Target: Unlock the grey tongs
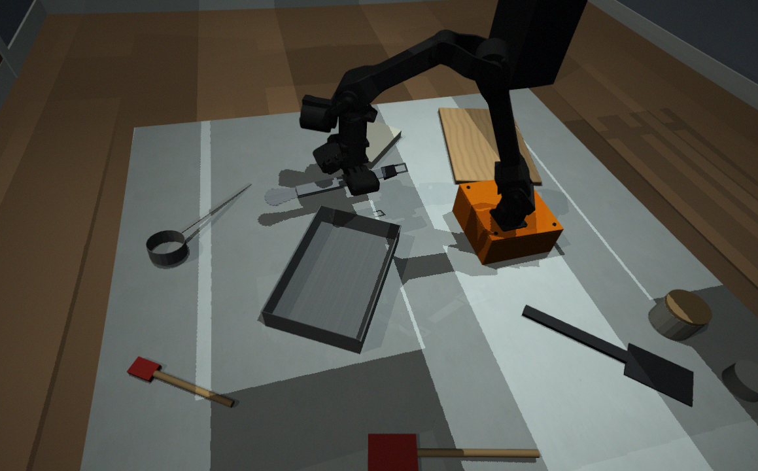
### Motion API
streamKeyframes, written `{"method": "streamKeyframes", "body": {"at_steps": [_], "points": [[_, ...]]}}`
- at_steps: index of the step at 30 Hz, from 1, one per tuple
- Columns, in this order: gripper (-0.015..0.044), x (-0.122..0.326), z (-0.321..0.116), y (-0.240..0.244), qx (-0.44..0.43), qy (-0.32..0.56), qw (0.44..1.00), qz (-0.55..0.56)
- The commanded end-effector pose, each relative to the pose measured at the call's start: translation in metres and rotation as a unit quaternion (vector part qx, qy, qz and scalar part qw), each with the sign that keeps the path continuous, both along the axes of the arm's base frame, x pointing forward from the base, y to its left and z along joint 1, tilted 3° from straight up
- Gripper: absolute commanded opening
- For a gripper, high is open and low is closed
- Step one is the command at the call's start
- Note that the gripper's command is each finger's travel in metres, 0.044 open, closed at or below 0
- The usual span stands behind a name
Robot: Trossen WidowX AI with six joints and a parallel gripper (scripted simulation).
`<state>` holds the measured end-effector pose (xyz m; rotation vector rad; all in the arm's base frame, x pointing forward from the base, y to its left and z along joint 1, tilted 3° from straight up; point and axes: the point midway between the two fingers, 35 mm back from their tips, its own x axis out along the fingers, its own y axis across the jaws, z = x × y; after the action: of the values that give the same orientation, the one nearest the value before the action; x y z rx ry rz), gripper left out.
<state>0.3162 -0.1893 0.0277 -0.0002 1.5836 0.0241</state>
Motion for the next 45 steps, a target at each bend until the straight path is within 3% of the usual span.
{"method": "streamKeyframes", "body": {"at_steps": [1, 23, 29, 34, 45], "points": [[-0.0150, -0.007, 0.000, -0.021, -0.003, -0.001, 0.999, 0.037], [-0.0150, -0.077, -0.008, -0.128, -0.002, 0.002, 0.968, 0.251], [-0.0150, -0.083, -0.009, -0.134, -0.002, 0.003, 0.964, 0.265], [-0.0150, -0.090, -0.008, -0.140, -0.003, 0.003, 0.977, 0.213], [-0.0150, -0.119, -0.007, -0.166, -0.009, 0.004, 1.000, -0.022]]}}
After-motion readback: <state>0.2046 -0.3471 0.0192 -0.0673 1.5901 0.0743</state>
